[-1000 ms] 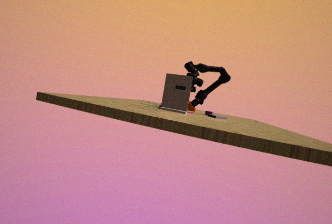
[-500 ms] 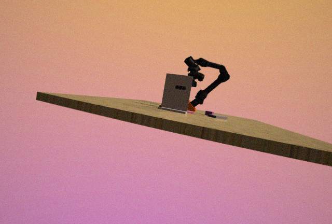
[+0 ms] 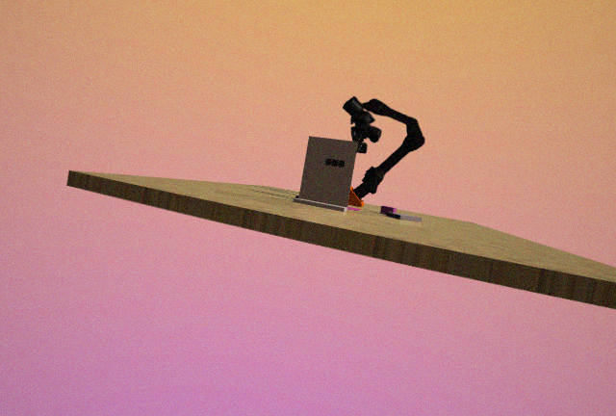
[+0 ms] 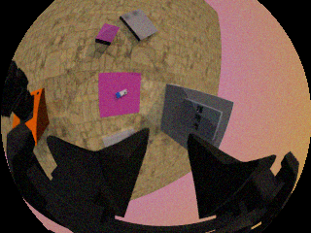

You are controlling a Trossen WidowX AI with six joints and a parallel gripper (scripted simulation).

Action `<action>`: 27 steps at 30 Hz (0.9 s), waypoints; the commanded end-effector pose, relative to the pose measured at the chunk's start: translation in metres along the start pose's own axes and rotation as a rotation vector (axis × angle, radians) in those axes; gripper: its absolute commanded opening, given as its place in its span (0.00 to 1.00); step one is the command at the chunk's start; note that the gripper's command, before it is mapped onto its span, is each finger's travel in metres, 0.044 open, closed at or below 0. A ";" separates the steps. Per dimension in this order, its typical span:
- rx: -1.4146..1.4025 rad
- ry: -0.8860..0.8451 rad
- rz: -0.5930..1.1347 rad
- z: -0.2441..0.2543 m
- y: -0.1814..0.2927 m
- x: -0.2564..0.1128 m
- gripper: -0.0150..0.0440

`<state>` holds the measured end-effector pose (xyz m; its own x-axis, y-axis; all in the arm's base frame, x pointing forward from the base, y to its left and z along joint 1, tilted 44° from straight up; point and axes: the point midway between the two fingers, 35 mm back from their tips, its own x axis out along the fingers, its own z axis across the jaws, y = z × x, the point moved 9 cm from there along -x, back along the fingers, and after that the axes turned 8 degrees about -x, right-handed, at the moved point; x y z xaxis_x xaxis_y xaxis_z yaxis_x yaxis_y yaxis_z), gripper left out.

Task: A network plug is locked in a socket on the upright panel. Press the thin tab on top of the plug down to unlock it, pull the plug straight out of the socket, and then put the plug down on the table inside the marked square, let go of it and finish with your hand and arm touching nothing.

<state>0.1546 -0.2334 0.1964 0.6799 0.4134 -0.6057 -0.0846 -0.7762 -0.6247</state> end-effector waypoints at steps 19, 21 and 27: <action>-0.001 -0.005 0.000 -0.002 0.002 -0.002 1.00; -0.001 -0.005 0.000 -0.002 0.002 -0.002 1.00; -0.001 -0.005 0.000 -0.002 0.002 -0.002 1.00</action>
<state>0.1544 -0.2360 0.1974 0.6789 0.4162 -0.6049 -0.0847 -0.7740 -0.6275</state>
